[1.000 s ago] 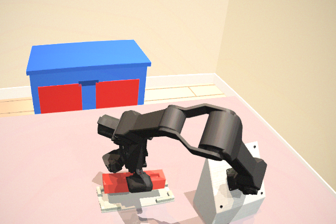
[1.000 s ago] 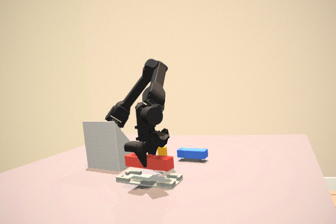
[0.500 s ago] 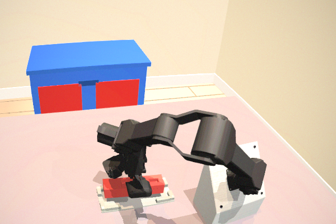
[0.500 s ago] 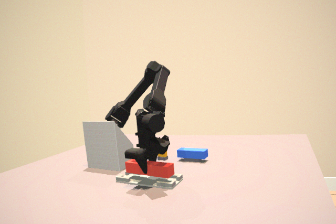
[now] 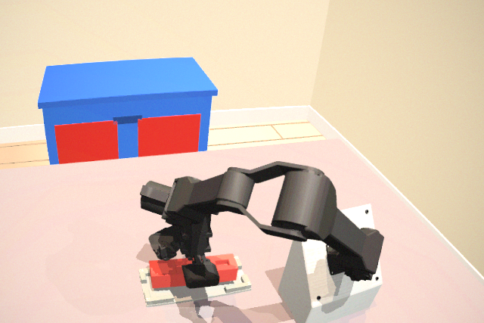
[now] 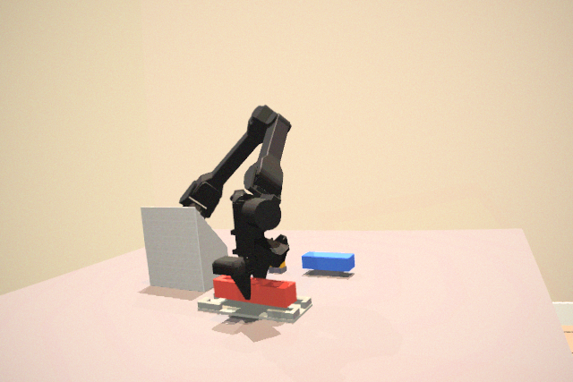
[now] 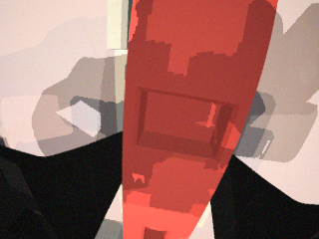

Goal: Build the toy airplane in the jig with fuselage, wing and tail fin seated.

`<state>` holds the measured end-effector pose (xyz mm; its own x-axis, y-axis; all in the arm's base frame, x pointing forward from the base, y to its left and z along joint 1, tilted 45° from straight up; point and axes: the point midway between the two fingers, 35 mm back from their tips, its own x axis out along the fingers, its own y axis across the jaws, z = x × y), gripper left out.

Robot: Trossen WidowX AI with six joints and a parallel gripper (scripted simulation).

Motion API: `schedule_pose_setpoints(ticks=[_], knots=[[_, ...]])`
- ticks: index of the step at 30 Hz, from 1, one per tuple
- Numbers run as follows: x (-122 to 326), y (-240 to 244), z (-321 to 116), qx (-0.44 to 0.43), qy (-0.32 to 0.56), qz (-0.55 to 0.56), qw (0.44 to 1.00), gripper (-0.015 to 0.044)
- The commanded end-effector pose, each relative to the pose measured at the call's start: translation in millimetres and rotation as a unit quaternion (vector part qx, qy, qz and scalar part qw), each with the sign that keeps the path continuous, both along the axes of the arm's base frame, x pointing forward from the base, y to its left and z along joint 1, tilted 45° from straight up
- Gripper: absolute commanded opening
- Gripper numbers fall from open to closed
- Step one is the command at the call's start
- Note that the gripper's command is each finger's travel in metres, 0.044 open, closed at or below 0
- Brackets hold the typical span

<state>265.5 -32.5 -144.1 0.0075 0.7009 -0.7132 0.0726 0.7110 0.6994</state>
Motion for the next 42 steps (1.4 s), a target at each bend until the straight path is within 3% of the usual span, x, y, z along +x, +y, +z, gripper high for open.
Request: schedule_pose_setpoints(ticks=[1,3,19,28,35,42], knots=[[0,0,0,0.000,-0.001,0.000,1.000,0.0083],[0,0,0,0.000,-0.001,0.000,1.000,0.0030],[0,0,0,0.000,-0.001,0.000,1.000,0.0440],[1,-2,2,-0.001,-0.001,0.000,1.000,0.0440],[0,-74,73,-0.001,0.001,-0.002,1.000,0.0440],[2,-78,74,0.000,0.000,-0.002,1.000,0.0440]])
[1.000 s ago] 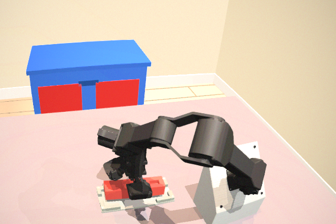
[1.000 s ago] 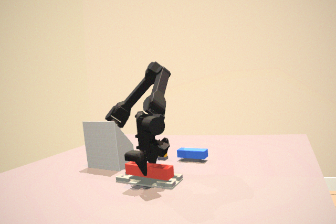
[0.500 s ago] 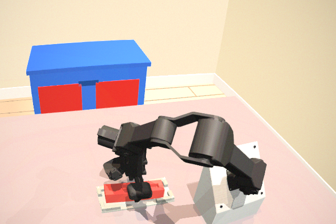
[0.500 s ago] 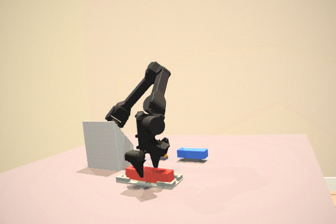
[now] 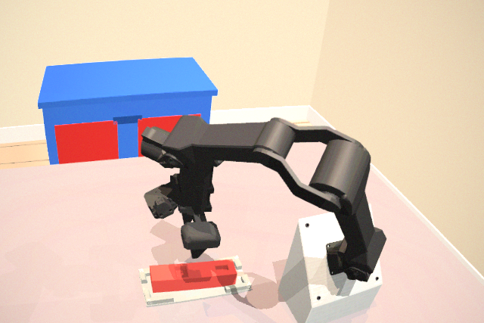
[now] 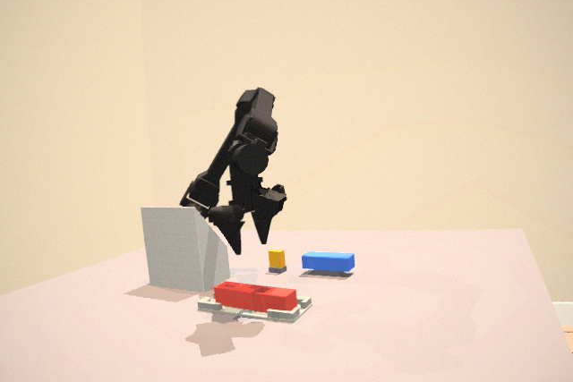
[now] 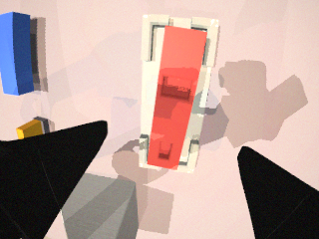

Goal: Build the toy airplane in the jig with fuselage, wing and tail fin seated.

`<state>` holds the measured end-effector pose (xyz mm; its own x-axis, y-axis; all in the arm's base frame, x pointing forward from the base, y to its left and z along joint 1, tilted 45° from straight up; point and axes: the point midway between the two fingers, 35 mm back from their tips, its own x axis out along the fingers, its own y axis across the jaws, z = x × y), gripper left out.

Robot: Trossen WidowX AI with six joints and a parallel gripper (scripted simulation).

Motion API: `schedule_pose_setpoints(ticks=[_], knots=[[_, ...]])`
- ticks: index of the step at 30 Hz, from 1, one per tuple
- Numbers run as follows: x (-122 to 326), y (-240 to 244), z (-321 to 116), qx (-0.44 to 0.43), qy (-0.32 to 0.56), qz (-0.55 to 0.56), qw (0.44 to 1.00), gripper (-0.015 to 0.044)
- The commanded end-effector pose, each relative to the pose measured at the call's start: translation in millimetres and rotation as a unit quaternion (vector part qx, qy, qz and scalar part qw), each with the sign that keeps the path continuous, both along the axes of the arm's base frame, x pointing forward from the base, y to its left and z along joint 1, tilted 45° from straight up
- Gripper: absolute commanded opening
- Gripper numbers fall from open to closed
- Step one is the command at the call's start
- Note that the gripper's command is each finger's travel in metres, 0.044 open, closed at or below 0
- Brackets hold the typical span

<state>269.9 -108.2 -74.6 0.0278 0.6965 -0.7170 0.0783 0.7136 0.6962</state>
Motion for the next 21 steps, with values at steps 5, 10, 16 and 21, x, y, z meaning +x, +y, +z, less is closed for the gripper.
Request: schedule_pose_setpoints(ticks=[5,10,16,21], knots=[[15,13,15,-0.005,0.000,0.013,1.000,0.0440],[53,67,68,-0.018,0.000,0.008,1.000,0.0440],[67,140,127,-0.013,-0.006,0.016,1.000,0.0440],[63,197,175,0.007,-0.003,0.015,1.000,0.0440]])
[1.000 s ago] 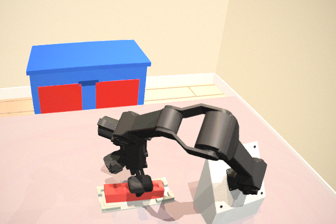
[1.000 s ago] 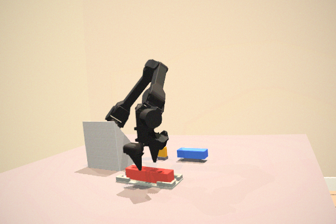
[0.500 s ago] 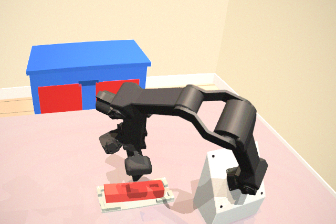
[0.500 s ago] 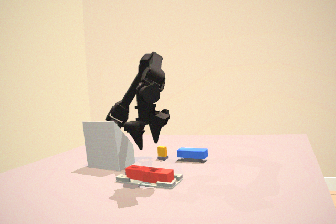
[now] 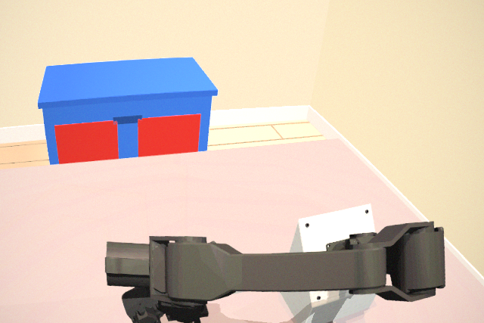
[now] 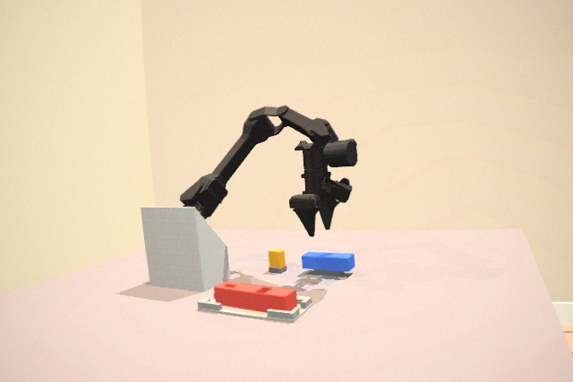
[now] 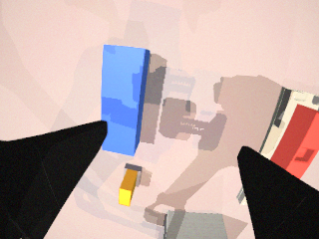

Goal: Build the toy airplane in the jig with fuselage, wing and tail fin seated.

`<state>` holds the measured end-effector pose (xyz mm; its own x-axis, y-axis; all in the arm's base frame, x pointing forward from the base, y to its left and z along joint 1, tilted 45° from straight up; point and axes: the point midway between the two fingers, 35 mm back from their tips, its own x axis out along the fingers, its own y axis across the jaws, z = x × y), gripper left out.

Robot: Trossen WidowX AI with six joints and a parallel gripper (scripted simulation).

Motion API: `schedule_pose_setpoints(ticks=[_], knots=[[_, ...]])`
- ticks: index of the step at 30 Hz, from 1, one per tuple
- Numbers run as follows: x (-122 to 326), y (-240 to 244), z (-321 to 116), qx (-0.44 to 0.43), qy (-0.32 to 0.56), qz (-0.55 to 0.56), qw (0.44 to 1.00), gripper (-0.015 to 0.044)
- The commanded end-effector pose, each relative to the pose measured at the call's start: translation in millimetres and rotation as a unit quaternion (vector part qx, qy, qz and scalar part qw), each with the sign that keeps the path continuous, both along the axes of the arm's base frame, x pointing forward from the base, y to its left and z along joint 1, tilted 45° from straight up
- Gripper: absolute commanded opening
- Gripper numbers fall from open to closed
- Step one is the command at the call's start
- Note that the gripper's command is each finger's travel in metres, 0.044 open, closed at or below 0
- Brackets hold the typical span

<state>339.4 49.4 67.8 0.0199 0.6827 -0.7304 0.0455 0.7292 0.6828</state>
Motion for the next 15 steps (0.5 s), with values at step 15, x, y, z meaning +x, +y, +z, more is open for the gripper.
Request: schedule_pose_setpoints(ticks=[15], knots=[[-7,72,15,0.021,0.007,0.000,1.000,0.0440]])
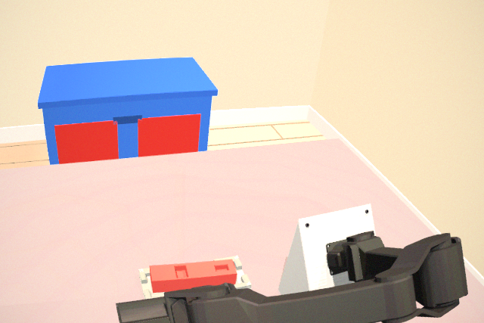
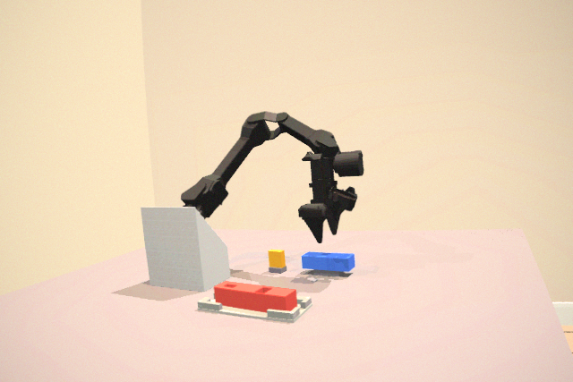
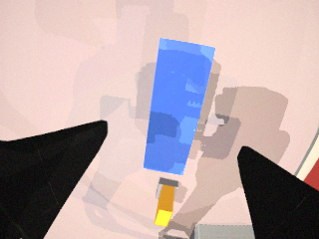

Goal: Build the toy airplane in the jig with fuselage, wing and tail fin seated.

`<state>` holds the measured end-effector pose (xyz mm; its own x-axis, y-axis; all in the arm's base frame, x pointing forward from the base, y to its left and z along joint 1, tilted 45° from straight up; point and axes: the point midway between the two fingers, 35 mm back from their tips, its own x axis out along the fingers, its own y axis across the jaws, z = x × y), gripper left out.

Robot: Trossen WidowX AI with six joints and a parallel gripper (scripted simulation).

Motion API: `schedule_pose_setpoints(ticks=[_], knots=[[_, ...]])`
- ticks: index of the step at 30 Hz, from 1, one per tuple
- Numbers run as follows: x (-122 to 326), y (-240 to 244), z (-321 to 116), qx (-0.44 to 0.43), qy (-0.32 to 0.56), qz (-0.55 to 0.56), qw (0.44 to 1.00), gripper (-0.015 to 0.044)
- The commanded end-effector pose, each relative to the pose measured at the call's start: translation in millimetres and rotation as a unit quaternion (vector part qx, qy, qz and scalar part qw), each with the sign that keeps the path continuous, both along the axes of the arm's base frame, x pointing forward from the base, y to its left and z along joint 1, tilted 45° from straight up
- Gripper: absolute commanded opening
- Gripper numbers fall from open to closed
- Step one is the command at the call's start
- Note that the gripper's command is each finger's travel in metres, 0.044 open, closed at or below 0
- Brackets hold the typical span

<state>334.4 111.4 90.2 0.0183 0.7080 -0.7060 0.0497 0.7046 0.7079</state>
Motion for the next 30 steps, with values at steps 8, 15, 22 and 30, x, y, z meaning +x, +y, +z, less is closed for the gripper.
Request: schedule_pose_setpoints(ticks=[8,15,22,30], knots=[[-2,20,-18,0.004,0.005,0.001,1.000,0.0440],[-2,24,-22,0.004,0.005,0.001,1.000,0.0440],[-2,32,-30,0.004,0.005,0.001,1.000,0.0440],[-2,41,-38,0.004,0.005,0.001,1.000,0.0440]])
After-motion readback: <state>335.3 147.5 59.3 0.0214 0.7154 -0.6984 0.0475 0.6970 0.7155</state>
